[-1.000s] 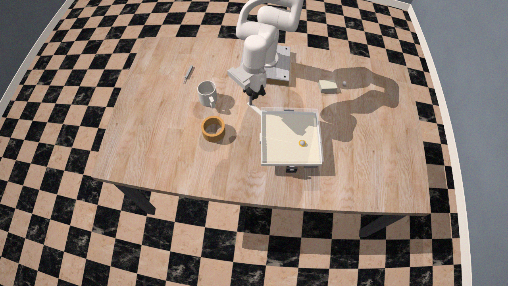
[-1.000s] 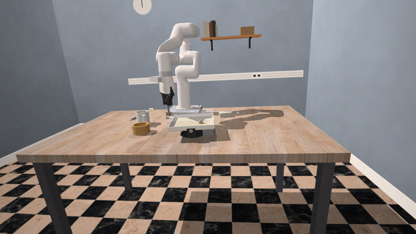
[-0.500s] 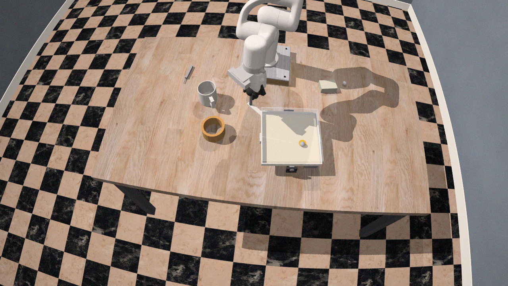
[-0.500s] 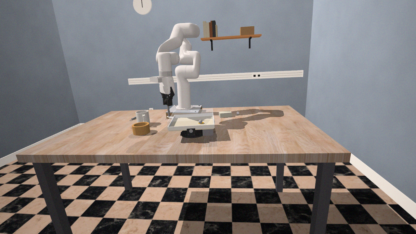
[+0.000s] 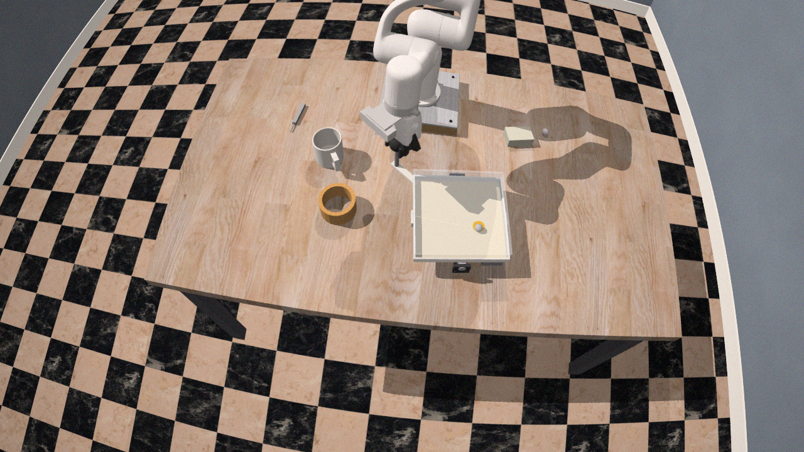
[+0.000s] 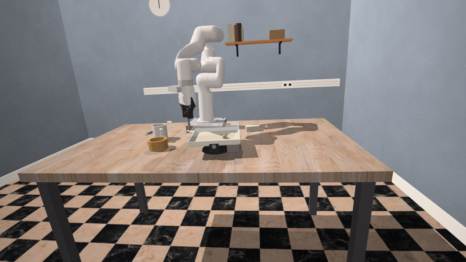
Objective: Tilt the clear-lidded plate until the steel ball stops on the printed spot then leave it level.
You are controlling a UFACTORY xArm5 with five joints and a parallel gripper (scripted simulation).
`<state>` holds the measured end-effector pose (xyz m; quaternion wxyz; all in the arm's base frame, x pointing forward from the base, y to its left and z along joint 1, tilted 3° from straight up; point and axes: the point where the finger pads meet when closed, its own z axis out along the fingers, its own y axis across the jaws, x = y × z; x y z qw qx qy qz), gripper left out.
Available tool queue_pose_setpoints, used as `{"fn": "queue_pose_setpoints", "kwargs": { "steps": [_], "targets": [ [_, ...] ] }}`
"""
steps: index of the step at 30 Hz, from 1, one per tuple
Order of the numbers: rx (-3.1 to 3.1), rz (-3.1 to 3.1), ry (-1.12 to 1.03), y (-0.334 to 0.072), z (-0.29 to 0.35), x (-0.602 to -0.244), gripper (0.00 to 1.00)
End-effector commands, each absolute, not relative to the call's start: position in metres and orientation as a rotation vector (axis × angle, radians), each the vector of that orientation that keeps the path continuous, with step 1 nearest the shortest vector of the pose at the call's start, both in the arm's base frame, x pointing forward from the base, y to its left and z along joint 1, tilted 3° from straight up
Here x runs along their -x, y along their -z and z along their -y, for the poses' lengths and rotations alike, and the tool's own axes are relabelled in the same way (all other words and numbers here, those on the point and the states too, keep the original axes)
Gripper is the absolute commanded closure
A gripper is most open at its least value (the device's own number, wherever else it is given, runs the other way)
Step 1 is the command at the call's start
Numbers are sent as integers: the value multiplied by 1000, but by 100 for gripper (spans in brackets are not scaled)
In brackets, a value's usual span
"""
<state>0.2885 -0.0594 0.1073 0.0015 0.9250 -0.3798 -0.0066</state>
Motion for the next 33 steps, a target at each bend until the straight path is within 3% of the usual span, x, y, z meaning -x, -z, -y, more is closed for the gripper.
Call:
{"fn": "queue_pose_setpoints", "kwargs": {
  "steps": [1,32,33],
  "targets": [
    [-2905,1192,14,-108,60,-290,100],
    [-2904,1194,14,-109,60,-291,100],
    [-2904,1194,14,-109,60,-291,38]
  ]
}}
